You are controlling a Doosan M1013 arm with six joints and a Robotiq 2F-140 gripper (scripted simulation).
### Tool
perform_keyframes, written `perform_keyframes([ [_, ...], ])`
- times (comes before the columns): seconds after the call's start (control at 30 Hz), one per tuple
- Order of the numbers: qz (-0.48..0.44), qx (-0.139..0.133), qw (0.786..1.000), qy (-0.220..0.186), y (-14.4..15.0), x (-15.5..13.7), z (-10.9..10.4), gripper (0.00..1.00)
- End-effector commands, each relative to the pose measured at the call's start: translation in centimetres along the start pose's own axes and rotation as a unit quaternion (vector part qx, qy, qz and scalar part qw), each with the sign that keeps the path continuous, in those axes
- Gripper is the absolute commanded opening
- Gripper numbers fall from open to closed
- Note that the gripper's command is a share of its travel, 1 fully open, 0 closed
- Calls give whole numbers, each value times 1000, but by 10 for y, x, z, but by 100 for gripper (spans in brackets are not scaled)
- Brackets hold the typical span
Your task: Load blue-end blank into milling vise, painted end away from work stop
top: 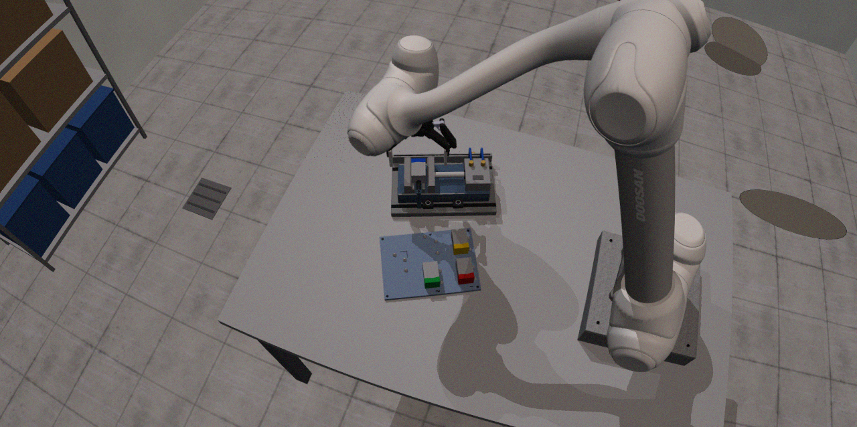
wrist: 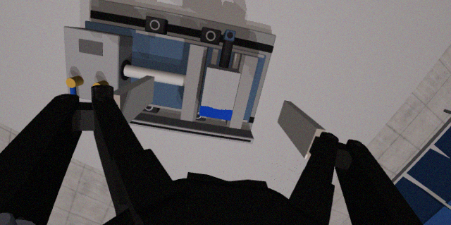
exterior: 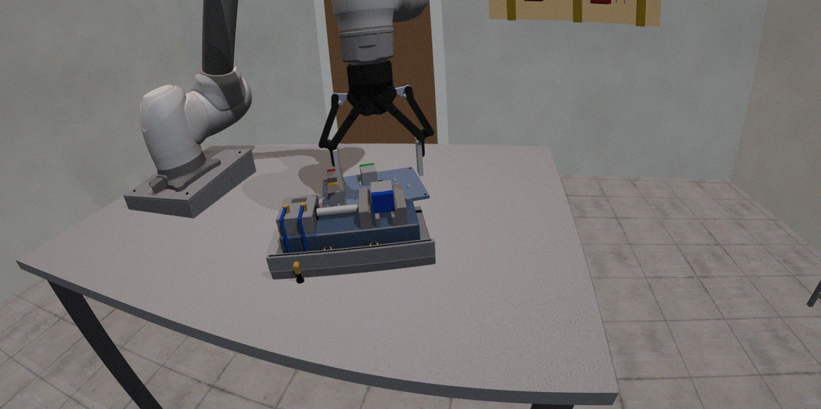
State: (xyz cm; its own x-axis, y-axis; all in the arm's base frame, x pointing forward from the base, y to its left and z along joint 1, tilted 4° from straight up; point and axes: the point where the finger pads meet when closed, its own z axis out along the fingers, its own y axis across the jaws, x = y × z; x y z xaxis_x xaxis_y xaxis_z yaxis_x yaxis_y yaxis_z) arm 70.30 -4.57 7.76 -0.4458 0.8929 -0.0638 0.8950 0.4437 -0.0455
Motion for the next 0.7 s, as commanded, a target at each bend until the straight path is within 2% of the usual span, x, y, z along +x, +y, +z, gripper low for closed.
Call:
perform_keyframes([
  [0.0, 0, 0, 1000, 0, 0, 0, -1, 100],
  [0.67, 0, 0, 1000, 0, 0, 0, -4, 100],
])
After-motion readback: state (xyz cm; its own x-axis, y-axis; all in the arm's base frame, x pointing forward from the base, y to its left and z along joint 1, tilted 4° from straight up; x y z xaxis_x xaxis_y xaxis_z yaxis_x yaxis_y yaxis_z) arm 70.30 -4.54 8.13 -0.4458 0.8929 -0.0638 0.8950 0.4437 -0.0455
